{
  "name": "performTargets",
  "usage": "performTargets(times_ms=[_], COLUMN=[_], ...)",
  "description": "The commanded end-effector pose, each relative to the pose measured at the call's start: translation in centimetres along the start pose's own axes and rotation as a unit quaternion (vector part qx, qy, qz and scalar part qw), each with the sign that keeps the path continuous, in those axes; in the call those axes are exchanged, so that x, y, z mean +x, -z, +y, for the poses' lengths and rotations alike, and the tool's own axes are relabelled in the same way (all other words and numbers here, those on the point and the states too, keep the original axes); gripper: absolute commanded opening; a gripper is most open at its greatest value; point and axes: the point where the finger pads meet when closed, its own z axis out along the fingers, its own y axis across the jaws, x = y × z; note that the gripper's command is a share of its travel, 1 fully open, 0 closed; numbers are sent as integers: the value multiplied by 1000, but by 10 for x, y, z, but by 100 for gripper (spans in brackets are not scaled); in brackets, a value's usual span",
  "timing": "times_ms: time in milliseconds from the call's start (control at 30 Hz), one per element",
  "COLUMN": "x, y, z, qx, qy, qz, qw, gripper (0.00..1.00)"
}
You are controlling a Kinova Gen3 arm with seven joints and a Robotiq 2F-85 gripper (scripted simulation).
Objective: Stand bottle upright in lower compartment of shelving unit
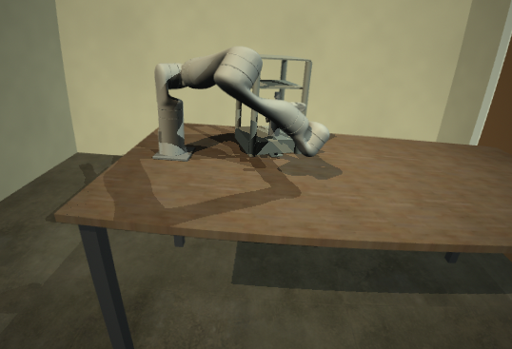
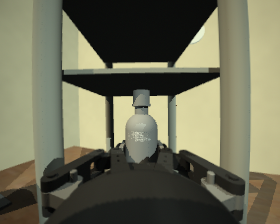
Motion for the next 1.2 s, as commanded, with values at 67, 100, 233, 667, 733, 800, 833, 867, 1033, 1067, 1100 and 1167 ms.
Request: performTargets(times_ms=[67, 100, 233, 667, 733, 800, 833, 867, 1033, 1067, 1100, 1167], x=[3, 3, 3, 3, 3, 3, 3, 3, 3, 3, 3, 3], y=[-8, -9, -13, -16, -16, -16, -16, -16, -16, -16, -16, -16], z=[1, 1, 1, 1, 1, 1, 1, 1, 1, 1, 1, 1], qx=[1, 1, 1, 1, 1, 1, 1, 1, 1, 1, 1, 1], qy=[4, 4, 4, 4, 4, 4, 4, 4, 4, 4, 4, 4], qz=[1, 1, 1, 1, 1, 1, 1, 1, 1, 1, 1, 1], qw=[1000, 1000, 1000, 1000, 1000, 1000, 1000, 1000, 1000, 1000, 1000, 1000], gripper=[0, 0, 0, 0, 0, 0, 0, 0, 0, 0, 0, 0])
